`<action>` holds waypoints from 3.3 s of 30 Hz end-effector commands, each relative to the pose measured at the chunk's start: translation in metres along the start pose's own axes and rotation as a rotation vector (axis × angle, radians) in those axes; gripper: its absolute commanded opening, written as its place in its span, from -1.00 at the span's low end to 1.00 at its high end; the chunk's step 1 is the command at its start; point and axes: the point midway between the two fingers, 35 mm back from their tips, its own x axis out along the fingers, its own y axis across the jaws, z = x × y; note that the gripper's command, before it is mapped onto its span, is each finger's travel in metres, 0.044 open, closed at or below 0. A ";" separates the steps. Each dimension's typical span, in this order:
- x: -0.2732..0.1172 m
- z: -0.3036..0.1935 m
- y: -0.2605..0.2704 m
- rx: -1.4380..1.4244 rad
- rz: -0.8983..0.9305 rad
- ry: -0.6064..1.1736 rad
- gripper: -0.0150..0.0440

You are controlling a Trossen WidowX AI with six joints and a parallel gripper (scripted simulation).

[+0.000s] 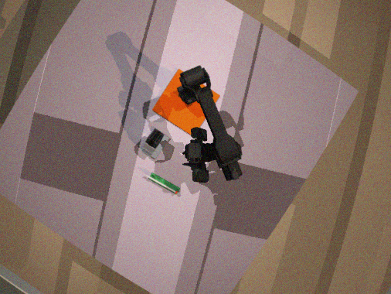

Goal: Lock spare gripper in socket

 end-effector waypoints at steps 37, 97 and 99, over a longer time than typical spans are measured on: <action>0.142 0.011 0.099 -2.600 0.552 0.644 0.12; 0.225 -0.061 0.072 -2.660 0.587 0.689 0.12; 0.228 -0.063 0.071 -2.660 0.587 0.690 0.12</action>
